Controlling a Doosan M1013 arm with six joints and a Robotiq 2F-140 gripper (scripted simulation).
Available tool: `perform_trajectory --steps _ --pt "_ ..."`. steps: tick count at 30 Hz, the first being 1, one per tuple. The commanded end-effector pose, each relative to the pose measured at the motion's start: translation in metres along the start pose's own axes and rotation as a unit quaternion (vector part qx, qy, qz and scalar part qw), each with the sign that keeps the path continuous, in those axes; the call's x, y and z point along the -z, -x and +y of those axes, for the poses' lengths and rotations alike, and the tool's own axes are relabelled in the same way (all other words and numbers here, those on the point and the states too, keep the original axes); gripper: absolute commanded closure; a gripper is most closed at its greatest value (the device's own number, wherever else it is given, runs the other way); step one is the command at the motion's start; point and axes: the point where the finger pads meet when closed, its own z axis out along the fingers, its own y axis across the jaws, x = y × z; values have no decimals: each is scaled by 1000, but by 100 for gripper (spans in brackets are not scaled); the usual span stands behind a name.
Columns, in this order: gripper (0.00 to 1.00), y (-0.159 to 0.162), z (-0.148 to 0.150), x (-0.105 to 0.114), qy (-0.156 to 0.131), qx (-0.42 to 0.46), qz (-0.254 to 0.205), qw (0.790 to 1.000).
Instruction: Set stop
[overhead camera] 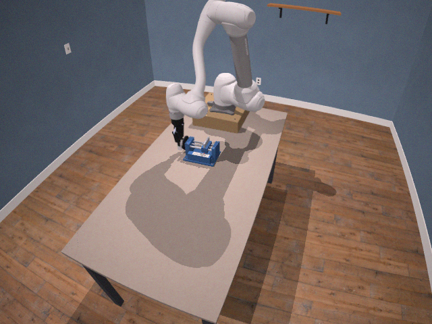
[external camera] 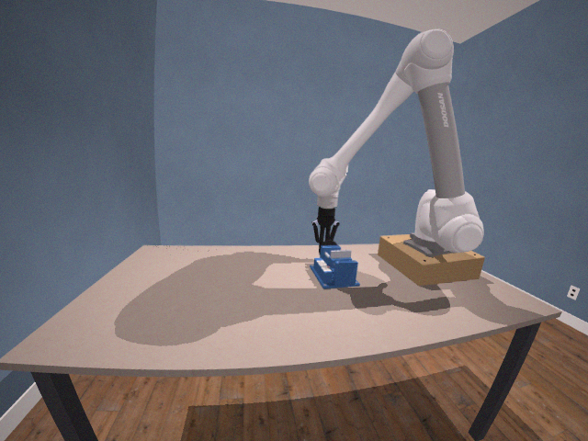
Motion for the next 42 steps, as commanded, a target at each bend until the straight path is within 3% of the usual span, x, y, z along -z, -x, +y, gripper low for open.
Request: perform_trajectory --steps 1,23,42 --pt "96 0 12 -2 2 1 0 1000" --pt "96 0 42 20 2 1 0 1000" --pt "96 0 33 54 2 1 0 1000"
